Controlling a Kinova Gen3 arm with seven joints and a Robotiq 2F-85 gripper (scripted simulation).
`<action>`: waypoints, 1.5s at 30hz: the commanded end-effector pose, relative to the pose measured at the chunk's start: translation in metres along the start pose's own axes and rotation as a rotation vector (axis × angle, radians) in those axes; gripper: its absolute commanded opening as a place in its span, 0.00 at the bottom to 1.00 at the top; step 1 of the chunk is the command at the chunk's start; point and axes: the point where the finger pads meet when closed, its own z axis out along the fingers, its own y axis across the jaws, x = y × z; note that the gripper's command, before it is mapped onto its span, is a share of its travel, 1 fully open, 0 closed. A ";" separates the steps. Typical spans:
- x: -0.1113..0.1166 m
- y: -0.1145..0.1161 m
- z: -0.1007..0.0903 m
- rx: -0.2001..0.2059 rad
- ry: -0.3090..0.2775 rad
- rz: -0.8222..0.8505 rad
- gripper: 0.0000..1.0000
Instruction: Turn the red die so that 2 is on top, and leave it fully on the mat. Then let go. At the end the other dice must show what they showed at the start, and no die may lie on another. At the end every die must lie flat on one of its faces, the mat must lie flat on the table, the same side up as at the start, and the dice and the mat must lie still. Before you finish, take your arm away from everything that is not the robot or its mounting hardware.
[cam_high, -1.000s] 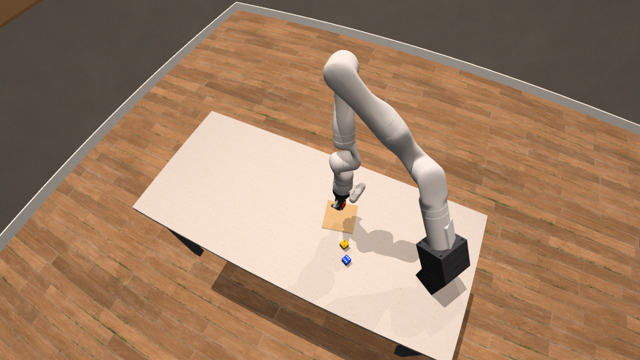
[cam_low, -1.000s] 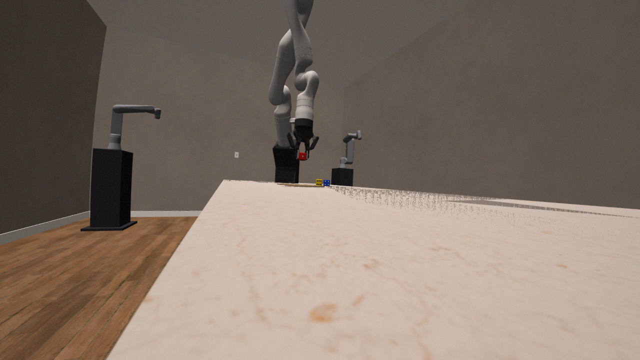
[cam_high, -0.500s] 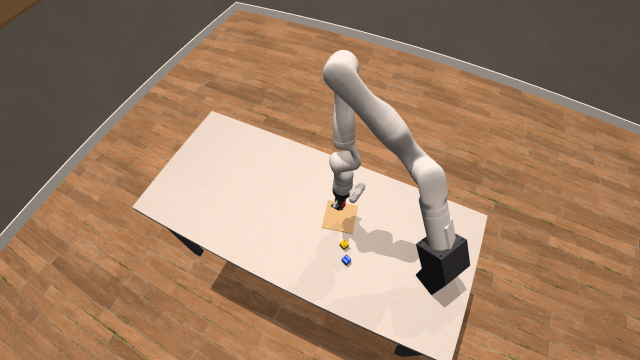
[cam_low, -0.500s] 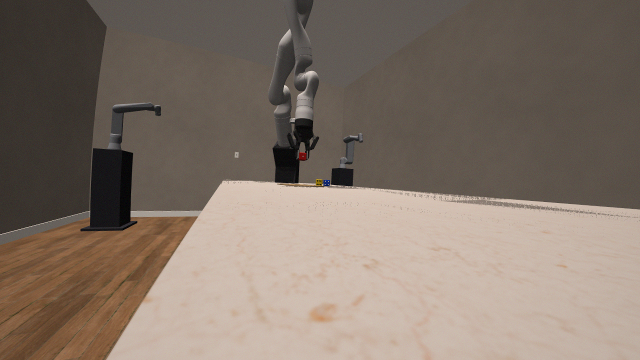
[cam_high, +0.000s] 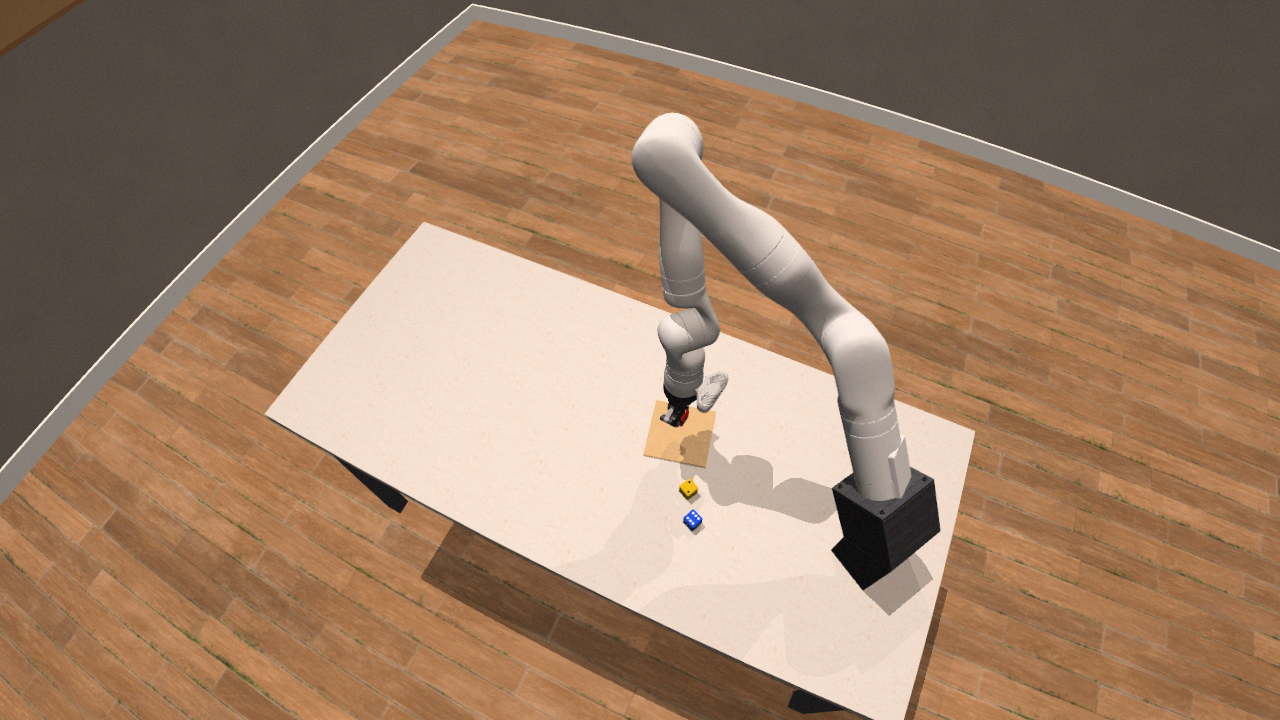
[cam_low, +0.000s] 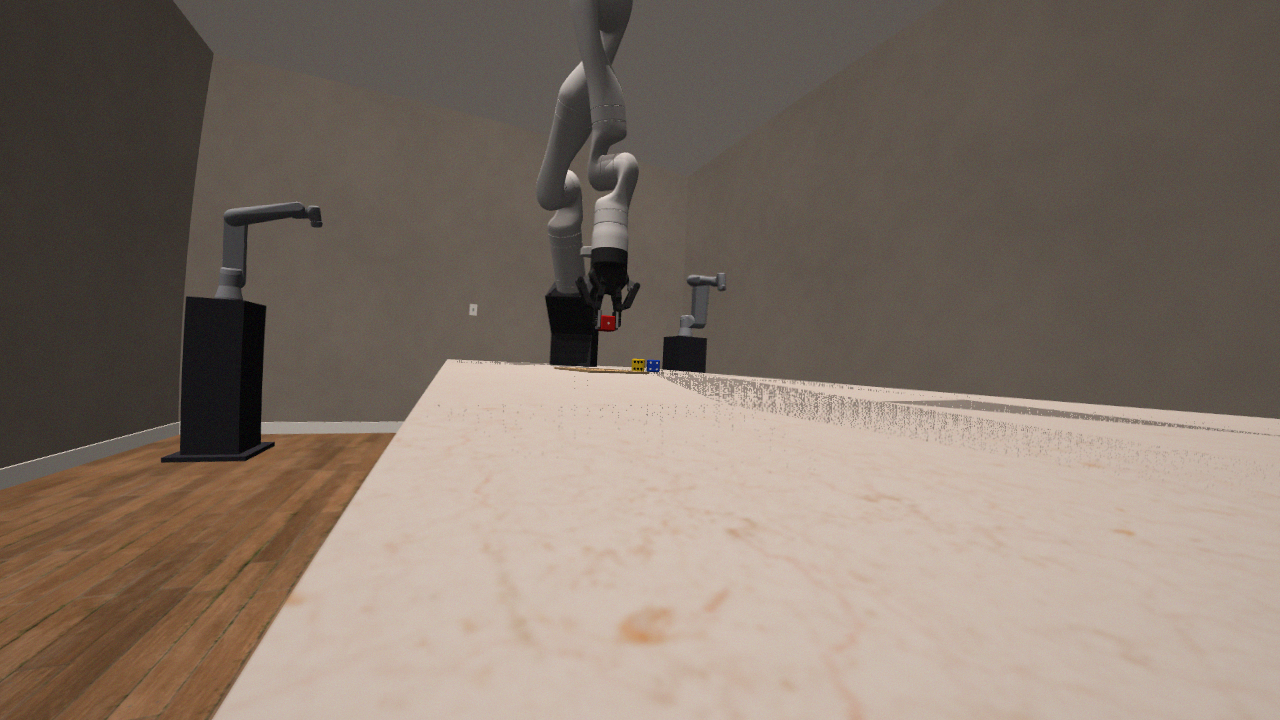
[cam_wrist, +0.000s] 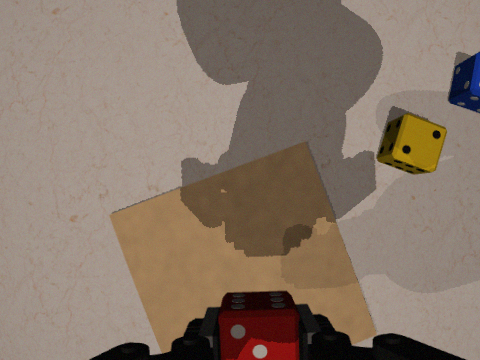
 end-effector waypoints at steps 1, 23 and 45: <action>0.002 -0.007 0.009 0.012 0.002 0.010 0.26; 0.003 -0.008 0.075 0.012 0.002 0.010 0.26; 0.003 -0.008 0.075 0.012 0.002 0.010 0.26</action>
